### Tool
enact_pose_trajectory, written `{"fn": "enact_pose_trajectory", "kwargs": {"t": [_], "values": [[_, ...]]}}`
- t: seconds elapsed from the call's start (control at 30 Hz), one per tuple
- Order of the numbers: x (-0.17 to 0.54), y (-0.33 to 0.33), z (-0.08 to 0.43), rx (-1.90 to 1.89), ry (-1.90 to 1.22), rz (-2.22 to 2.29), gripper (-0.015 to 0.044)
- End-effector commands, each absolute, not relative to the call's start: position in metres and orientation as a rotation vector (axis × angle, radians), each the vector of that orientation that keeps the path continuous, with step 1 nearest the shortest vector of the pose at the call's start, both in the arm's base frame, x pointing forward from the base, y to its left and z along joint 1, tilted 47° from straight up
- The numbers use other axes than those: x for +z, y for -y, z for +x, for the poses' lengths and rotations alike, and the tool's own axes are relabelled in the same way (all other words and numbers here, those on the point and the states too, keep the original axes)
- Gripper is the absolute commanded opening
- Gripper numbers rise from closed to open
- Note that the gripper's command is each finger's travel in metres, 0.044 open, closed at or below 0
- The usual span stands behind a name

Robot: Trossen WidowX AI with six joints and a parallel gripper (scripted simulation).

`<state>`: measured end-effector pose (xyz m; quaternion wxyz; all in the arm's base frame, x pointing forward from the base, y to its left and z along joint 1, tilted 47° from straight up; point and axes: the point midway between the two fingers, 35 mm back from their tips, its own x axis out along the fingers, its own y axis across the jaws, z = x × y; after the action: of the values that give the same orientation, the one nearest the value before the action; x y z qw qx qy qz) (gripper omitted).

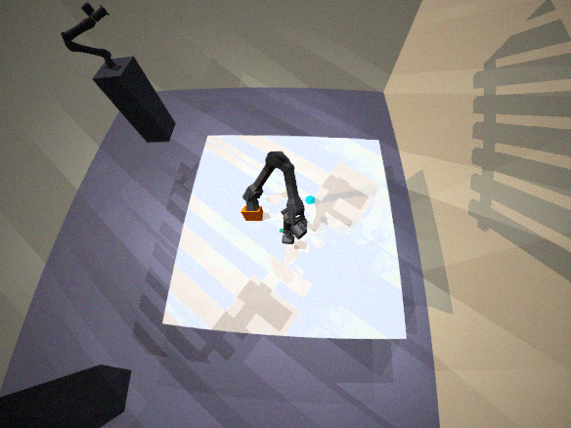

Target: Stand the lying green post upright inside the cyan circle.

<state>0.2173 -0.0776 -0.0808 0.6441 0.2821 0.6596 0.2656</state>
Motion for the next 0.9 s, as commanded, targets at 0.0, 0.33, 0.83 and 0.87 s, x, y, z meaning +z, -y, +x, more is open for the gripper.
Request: {"fn": "enact_pose_trajectory", "kwargs": {"t": [0.0, 0.33, 0.83, 0.87], "values": [[-0.073, 0.087, 0.217, 0.608, -1.498, 0.634, 0.0023], [-0.051, 0.106, 0.214, 0.621, -1.492, 0.635, 0.0023], [-0.033, 0.109, 0.226, 0.596, -1.502, 0.647, 0.0023], [-0.032, 0.108, 0.228, 0.592, -1.504, 0.649, 0.0023]]}}
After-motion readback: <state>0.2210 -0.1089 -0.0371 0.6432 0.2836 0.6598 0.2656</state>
